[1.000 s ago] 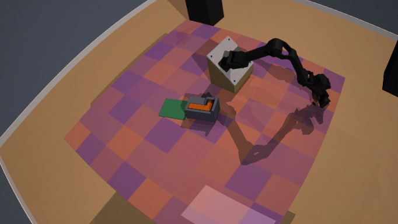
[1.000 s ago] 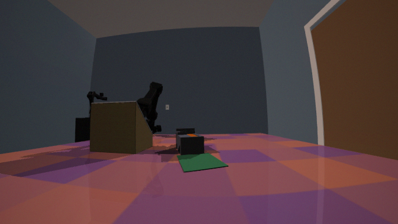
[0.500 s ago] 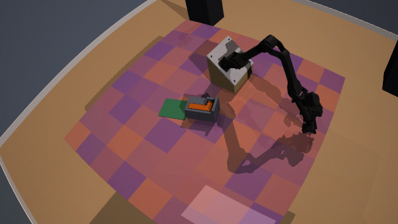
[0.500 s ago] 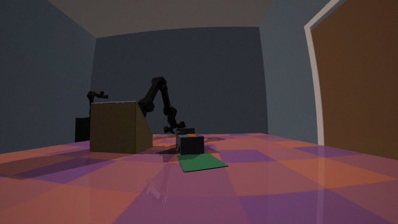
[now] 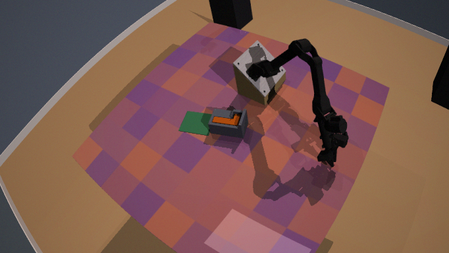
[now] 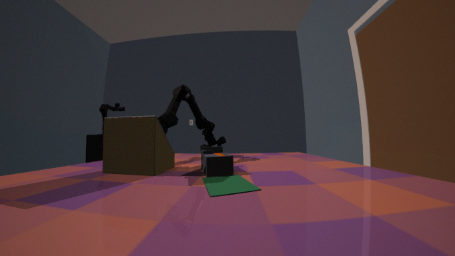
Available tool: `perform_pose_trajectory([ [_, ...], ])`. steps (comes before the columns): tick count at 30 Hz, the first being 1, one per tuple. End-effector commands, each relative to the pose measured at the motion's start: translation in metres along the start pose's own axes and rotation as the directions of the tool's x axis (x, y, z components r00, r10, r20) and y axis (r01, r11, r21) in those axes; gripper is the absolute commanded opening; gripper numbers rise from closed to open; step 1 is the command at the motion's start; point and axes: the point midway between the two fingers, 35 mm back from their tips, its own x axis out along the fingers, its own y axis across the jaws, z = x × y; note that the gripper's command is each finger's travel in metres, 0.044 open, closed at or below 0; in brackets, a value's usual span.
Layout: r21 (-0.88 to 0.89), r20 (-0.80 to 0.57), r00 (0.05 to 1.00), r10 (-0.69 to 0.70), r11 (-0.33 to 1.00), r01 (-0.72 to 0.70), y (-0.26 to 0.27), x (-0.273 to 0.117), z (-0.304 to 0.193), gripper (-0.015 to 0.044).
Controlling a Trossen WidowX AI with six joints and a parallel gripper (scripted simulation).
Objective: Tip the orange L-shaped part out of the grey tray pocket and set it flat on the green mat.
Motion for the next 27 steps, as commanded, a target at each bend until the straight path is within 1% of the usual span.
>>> perform_pose_trajectory([
  [1, 0.009, -0.134, 0.991, -0.023, 1.000, 0.025, -0.031, -0.007, -0.048, 0.0180],
  [3, 0.037, -0.244, 0.969, -0.042, 0.998, 0.052, -0.056, -0.019, -0.086, 0.0180],
  [7, 0.116, -0.426, 0.904, -0.021, 0.990, 0.078, -0.091, -0.051, -0.154, 0.0180],
  [11, 0.235, -0.572, 0.819, 0.037, 0.964, 0.121, -0.114, -0.098, -0.216, 0.0180],
  [14, 0.345, -0.644, 0.759, 0.102, 0.923, 0.168, -0.122, -0.139, -0.255, 0.0180],
  [17, 0.459, -0.677, 0.716, 0.173, 0.859, 0.226, -0.122, -0.180, -0.284, 0.0180],
  [20, 0.578, -0.677, 0.692, 0.252, 0.764, 0.287, -0.115, -0.220, -0.306, 0.0180],
  [23, 0.679, -0.649, 0.693, 0.315, 0.651, 0.340, -0.104, -0.255, -0.318, 0.0180],
  [27, 0.794, -0.576, 0.729, 0.369, 0.463, 0.393, -0.088, -0.294, -0.323, 0.0180],
])
